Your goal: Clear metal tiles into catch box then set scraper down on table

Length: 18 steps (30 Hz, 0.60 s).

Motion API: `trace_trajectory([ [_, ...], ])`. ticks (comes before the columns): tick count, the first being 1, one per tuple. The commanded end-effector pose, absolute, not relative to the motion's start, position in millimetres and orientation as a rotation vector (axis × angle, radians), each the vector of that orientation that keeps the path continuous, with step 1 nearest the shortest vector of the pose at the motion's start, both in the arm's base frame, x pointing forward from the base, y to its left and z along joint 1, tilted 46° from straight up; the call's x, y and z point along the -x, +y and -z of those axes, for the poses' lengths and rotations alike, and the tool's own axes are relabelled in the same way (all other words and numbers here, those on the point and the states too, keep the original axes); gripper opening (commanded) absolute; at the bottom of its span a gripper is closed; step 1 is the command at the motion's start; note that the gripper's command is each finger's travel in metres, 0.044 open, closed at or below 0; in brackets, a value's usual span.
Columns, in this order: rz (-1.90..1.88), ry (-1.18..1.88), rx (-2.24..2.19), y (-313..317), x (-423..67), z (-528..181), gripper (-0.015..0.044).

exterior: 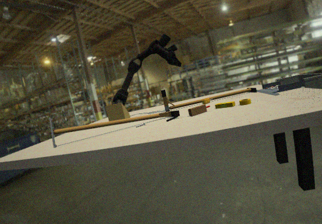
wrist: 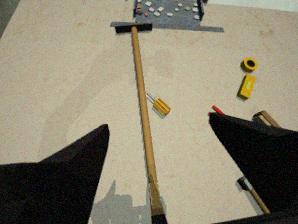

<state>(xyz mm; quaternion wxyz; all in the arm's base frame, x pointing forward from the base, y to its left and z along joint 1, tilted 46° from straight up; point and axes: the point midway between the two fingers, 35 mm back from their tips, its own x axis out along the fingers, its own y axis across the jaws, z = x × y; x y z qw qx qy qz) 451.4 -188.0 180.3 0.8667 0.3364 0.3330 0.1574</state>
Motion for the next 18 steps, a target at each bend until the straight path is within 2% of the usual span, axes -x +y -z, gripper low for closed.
trace_trajectory([
  [1, -0.351, 0.725, -0.688, -179.7, -462.0, -174.0, 0.0440],
  [18, -0.468, 0.858, -0.622, -128.3, -503.9, -139.1, 0.0440],
])
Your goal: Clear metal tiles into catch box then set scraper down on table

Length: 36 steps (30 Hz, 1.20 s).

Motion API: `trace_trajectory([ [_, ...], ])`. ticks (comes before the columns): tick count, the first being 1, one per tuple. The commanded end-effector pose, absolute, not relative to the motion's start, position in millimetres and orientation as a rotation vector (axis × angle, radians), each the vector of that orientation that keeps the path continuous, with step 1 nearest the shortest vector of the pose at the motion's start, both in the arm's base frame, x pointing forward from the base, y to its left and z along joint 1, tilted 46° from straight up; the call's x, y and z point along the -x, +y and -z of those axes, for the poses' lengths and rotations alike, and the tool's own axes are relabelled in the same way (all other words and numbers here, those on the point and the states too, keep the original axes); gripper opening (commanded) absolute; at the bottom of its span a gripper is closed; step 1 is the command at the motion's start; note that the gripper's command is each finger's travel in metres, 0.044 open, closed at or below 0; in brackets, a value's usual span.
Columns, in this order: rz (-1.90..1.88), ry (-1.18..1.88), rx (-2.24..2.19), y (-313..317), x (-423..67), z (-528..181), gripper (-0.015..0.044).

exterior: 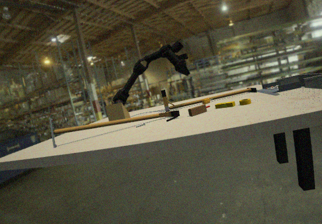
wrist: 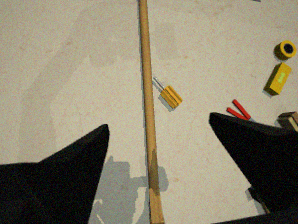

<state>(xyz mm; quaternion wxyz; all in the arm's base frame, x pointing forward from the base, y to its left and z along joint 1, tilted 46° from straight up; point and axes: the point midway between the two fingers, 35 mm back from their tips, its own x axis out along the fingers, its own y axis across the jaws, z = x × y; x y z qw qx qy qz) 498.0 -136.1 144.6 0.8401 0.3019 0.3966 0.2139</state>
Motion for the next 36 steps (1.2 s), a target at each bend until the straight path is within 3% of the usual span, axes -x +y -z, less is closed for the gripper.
trace_trajectory([
  [1, -0.475, 0.866, -0.618, -124.9, -506.0, -136.8, 0.0440],
  [26, -0.656, 1.059, -0.492, -30.9, -540.6, -76.5, 0.0440],
  [36, -0.655, 1.059, -0.495, -35.4, -535.0, -77.1, 0.0440],
])
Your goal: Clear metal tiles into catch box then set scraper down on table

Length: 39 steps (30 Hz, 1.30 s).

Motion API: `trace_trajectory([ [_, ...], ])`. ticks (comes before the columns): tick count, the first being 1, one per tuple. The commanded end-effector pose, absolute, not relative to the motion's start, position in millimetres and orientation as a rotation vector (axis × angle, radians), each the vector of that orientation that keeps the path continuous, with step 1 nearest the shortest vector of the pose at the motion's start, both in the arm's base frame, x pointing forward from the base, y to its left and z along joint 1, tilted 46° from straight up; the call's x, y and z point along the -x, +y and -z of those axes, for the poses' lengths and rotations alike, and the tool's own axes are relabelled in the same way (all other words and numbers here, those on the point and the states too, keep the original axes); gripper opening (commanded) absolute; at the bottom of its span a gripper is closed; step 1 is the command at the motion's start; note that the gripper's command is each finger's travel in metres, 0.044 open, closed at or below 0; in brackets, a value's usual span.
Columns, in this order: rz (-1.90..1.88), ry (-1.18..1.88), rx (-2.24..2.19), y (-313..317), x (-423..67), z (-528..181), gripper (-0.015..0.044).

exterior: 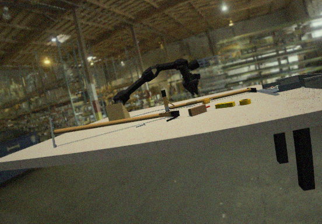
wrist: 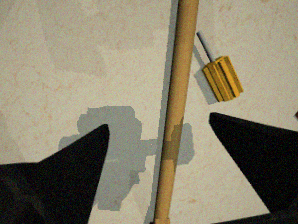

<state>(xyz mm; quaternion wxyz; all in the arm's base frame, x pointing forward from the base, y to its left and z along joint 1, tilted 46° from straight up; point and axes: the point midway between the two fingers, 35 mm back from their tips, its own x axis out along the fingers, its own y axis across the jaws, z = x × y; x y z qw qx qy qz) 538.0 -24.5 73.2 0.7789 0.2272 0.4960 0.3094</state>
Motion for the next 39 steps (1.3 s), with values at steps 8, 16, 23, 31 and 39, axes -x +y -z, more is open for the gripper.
trace_trajectory([
  [8, -0.637, 1.039, -0.514, -52.2, -522.3, -83.9, 0.0440],
  [16, -0.618, 1.019, -0.532, -67.7, -508.1, -90.0, 0.0440],
  [23, -0.601, 1.001, -0.548, -80.0, -494.4, -94.8, 0.0440],
  [31, -0.581, 0.980, -0.566, -92.6, -477.7, -99.5, 0.0440],
  [39, -0.561, 0.958, -0.583, -103.6, -459.8, -103.4, 0.0440],
])
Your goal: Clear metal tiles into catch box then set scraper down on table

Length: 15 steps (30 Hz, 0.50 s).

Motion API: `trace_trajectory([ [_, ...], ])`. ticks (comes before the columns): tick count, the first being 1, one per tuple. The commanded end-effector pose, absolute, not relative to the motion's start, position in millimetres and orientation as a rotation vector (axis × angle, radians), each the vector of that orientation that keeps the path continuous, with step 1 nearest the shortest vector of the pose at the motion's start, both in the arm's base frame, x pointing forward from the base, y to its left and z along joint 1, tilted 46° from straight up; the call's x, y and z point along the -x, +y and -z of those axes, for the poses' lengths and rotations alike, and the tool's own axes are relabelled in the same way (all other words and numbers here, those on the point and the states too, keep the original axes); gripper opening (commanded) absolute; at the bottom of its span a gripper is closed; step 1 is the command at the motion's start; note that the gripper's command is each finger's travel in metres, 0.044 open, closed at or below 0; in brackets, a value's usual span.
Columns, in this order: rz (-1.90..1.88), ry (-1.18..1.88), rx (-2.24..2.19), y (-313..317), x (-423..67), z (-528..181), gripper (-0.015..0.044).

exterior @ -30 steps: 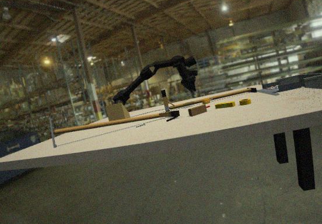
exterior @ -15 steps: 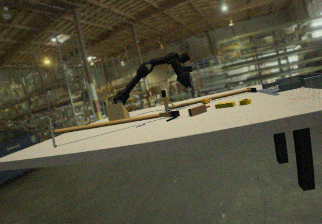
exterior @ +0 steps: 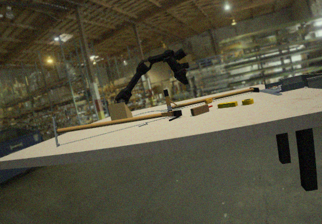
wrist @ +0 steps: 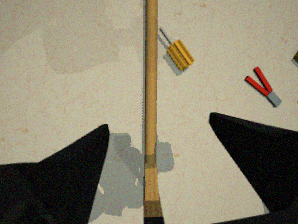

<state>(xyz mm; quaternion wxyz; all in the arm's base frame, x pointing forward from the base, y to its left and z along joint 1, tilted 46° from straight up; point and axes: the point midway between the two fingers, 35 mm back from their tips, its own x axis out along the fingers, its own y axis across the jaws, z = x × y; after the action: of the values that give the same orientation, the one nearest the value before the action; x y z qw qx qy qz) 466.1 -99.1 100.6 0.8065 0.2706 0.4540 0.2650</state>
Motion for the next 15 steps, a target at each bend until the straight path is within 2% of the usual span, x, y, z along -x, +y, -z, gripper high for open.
trace_trajectory([
  [1, -0.559, 0.955, -0.585, -104.9, -457.5, -103.8, 0.0440],
  [15, -0.523, 0.916, -0.613, -119.7, -424.0, -108.1, 0.0440],
])
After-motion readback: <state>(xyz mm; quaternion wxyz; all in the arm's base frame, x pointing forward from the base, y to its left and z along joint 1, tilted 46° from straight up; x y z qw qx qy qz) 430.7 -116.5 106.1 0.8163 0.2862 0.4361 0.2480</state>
